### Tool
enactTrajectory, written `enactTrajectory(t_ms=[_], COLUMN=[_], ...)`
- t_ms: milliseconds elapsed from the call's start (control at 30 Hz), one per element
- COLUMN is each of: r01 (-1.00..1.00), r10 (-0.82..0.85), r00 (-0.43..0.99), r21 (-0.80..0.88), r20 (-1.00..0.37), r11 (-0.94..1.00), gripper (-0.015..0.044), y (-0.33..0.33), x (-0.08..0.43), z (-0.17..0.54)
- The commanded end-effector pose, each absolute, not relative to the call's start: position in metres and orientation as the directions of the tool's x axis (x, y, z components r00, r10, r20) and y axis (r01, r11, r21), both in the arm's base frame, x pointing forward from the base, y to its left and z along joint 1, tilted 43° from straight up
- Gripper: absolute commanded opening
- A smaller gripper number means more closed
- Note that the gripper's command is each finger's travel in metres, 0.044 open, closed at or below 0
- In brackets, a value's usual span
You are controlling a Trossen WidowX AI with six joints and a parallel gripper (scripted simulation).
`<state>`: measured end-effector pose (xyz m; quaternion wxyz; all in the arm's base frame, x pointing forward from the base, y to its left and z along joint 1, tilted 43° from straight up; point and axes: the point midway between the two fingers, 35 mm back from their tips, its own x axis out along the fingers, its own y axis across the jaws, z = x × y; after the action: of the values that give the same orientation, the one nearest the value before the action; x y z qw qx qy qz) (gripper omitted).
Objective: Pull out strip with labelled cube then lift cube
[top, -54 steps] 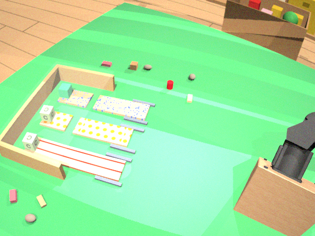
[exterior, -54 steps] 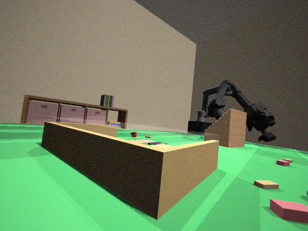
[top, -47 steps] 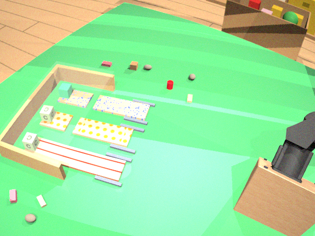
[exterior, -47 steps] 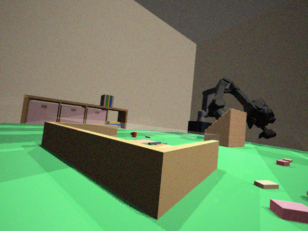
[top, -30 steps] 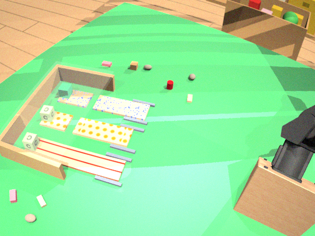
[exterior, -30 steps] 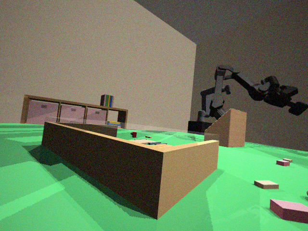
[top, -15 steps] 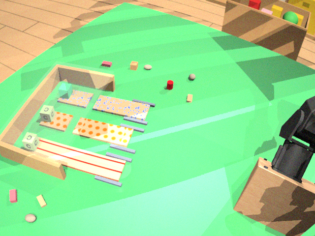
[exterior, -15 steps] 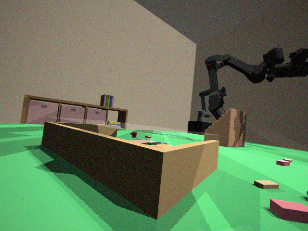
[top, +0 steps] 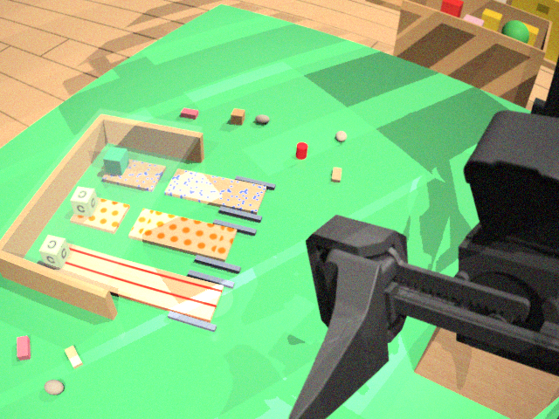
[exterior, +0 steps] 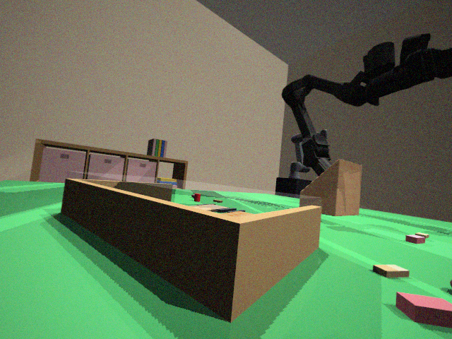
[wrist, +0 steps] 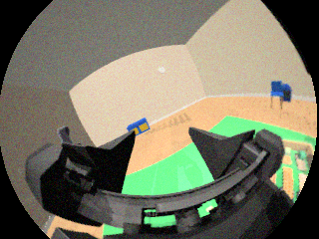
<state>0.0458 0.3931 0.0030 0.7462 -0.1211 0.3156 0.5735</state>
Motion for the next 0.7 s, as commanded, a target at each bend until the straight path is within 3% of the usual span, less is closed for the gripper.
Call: enactTrajectory(t_ms=[0,333,500,667], r01=[-0.890,-0.603,-0.391,-0.169], r10=[0.716,0.333,0.067,-0.220], r00=[0.324,0.726,0.829,0.847], r21=[0.057,-0.322,-0.489,-0.636], r20=[-0.619,-0.602,-0.555,-0.485], r11=[0.452,0.730,0.780,0.753], gripper=[0.0400,0.0400,0.0400,0.0400], y=[0.373,0.272,0.202,0.126], x=[0.101,0.232,0.277,0.303], z=[0.007,0.021,0.036,0.054])
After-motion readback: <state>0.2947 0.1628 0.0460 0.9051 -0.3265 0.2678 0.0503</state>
